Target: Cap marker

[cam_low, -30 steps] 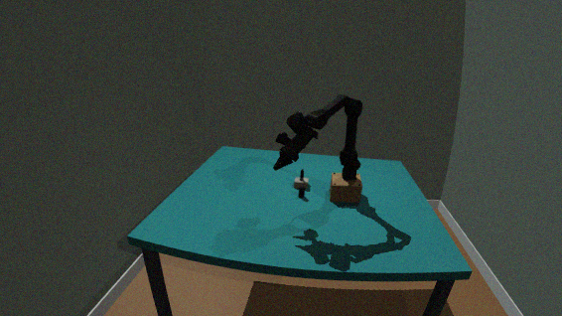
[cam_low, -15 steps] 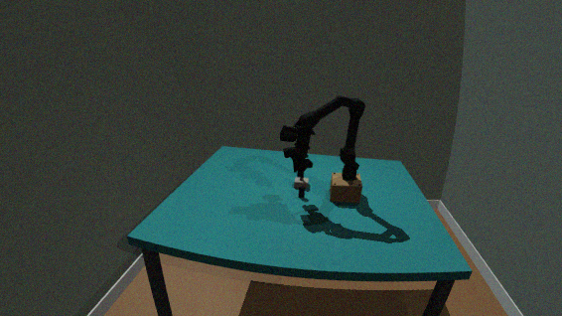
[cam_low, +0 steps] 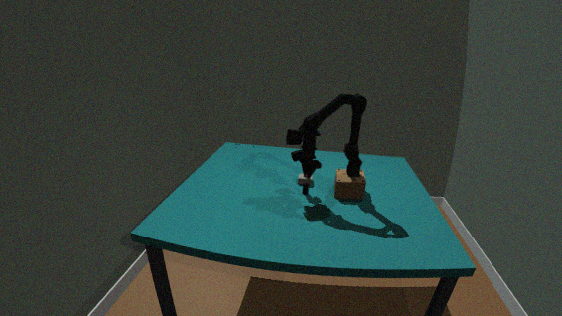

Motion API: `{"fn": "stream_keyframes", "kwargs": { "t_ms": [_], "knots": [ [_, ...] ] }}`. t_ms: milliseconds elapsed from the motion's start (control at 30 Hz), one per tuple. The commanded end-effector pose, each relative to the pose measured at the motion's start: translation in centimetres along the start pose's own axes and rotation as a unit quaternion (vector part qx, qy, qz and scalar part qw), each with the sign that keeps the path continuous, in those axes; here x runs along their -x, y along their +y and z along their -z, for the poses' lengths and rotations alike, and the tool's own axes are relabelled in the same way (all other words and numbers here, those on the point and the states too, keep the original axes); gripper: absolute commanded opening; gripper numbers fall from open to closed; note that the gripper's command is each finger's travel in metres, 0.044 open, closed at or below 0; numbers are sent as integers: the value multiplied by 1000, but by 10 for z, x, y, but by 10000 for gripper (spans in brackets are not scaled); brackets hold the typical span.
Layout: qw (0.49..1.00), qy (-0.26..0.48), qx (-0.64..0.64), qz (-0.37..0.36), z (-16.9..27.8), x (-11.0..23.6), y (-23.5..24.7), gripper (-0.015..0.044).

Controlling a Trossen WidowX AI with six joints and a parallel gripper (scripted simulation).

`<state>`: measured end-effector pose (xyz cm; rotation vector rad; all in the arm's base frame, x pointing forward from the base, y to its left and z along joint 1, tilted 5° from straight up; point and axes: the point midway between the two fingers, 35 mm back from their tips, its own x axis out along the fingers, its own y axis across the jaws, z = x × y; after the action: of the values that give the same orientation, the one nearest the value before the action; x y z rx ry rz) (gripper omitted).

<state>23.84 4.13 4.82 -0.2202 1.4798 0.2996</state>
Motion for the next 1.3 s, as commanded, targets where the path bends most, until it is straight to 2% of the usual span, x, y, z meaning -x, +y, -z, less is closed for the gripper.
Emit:
{"fn": "stream_keyframes", "kwargs": {
  "t_ms": [0, 100, 1267],
  "knots": [
    [1000, -3, 4, -2, -1, -8, 0, 246],
    [1000, -3, 4, -2, 0, -21, 1, 246],
    [1000, -3, 4, -2, 0, -71, 2, 246]
  ]
}}
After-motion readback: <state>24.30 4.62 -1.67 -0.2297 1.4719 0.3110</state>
